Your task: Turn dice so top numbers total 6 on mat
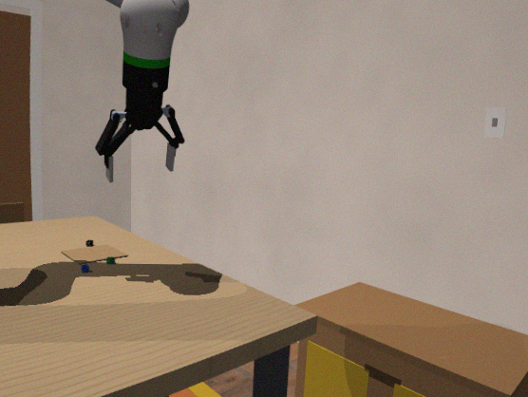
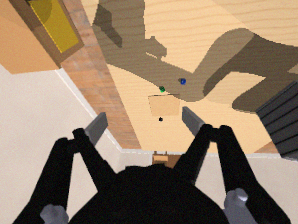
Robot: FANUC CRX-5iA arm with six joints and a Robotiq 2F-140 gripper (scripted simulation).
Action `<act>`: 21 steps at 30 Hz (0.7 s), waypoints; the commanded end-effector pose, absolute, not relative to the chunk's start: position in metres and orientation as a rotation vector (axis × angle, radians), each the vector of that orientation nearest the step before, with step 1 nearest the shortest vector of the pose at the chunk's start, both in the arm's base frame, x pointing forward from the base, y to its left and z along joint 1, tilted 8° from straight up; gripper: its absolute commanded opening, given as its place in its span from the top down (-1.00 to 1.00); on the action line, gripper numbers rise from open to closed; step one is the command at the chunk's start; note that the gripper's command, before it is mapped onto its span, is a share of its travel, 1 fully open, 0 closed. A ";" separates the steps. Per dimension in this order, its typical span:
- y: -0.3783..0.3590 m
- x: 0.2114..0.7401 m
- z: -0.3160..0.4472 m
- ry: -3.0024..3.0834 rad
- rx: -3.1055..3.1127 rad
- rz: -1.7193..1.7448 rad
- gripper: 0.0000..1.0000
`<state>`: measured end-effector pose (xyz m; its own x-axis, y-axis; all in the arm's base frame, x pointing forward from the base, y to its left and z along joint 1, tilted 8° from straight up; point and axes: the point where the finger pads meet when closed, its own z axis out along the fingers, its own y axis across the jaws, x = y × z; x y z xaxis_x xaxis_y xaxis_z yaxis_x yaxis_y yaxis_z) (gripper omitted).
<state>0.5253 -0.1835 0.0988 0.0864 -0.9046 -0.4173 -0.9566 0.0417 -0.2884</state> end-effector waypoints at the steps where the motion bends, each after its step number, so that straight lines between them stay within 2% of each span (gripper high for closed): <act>1: -0.184 0.525 0.099 1.827 -1.872 0.136 -1.00; 18: -0.183 0.525 0.098 1.827 -1.875 0.136 -1.00; 21: -0.169 0.512 0.078 1.813 -1.992 0.114 -1.00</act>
<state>0.5232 -0.1809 0.0955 0.0944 -0.9087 -0.4067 -0.9583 0.0278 -0.2845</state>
